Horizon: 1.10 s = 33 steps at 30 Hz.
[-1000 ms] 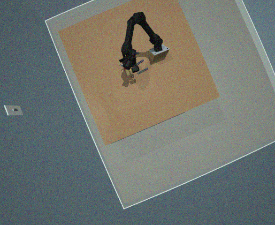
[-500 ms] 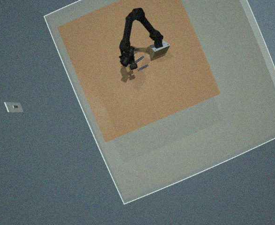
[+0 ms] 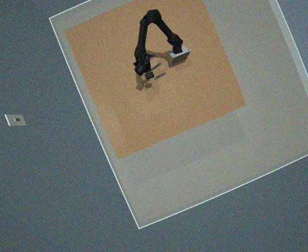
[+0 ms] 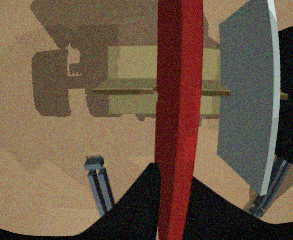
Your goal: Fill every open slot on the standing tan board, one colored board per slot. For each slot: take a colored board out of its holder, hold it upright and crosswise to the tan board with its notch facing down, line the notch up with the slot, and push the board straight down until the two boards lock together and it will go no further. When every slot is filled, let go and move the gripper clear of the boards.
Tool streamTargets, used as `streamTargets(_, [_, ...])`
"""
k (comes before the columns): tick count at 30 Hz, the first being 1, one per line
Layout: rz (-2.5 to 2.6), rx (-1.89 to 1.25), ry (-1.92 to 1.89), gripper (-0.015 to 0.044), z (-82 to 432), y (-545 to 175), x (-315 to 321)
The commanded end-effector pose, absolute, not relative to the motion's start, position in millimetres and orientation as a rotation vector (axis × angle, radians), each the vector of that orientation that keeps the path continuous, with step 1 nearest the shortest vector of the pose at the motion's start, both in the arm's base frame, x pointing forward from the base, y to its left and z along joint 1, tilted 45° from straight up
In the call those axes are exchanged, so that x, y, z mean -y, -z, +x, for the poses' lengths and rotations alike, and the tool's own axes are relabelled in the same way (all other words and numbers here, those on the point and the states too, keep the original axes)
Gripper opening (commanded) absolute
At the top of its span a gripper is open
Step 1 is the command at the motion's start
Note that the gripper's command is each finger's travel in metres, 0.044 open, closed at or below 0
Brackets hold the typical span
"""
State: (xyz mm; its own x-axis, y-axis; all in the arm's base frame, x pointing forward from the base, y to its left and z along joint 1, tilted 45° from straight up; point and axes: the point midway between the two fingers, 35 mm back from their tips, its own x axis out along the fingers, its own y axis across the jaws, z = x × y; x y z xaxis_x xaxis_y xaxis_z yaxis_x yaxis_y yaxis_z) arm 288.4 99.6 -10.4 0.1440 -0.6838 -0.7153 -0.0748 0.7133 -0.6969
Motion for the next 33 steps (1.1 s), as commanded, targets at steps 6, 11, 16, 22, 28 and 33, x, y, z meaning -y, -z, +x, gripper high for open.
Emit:
streamTargets(6, [-0.698,-1.379,0.491,0.0,288.7,14.4,-95.3])
streamTargets(11, [-0.698,-1.379,0.491,0.0,289.1,16.2,-93.6])
streamTargets(16, [-0.698,-1.379,0.491,0.0,289.5,18.1,-91.7])
streamTargets(22, [-0.699,-1.378,0.491,0.0,290.0,20.3,-89.5])
streamTargets(28, [-0.699,-1.378,0.491,0.0,290.5,22.6,-87.3])
streamTargets(33, [-0.699,-1.378,0.491,0.0,291.0,24.5,-85.4])
